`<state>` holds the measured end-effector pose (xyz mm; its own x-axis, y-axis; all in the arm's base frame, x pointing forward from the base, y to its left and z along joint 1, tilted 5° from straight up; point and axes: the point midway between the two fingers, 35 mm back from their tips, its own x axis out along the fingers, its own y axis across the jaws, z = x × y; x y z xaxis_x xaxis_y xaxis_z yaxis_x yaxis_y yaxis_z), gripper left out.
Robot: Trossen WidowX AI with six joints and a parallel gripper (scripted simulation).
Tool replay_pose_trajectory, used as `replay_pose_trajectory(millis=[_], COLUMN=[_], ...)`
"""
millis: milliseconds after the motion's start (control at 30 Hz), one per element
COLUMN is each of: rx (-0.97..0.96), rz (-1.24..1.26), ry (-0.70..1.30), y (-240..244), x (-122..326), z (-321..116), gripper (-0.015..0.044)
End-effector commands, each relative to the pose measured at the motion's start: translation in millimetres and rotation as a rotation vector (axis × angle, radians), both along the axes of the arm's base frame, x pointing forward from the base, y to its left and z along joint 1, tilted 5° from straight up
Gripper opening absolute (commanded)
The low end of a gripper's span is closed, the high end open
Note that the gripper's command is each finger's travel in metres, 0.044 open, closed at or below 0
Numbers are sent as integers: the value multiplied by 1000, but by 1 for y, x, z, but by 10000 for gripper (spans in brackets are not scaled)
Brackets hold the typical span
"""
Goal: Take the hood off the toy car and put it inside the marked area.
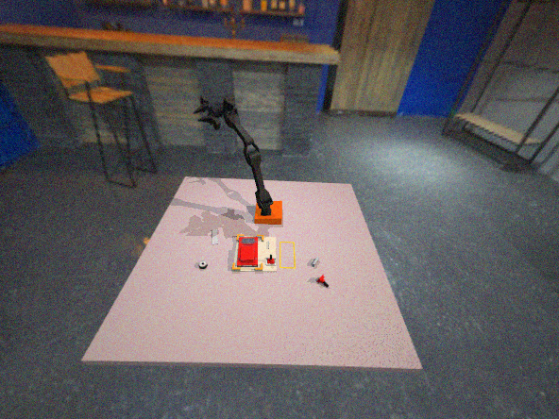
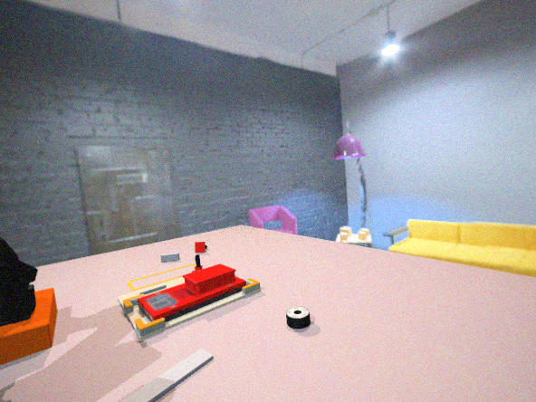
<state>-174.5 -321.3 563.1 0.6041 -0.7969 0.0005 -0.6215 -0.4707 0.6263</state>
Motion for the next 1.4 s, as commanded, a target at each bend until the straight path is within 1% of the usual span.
replay_pose_trajectory(millis=[0, 100, 233, 267, 433, 633, 700, 833, 1100, 1300, 1367], rx=[2, 37, 151, 185, 376, 645, 731, 932, 1353, 1645, 1712], rz=[1, 13, 50, 60, 121, 175, 166, 173, 123, 14, -40], ry=[-5, -81, -298, -356, -621, -903, -1003, -1159, -1397, -1513, -1541], y=[-1, -9, -34, -41, -76, -114, -119, -138, -155, -148, -142], x=[0, 6, 25, 31, 66, 120, 125, 167, 262, 331, 352], z=[0, -1, -4, -6, -18, -39, -43, -64, -112, -152, -166], gripper=[245, 324, 429, 440, 440, 440, 440, 440, 440, 440, 440])
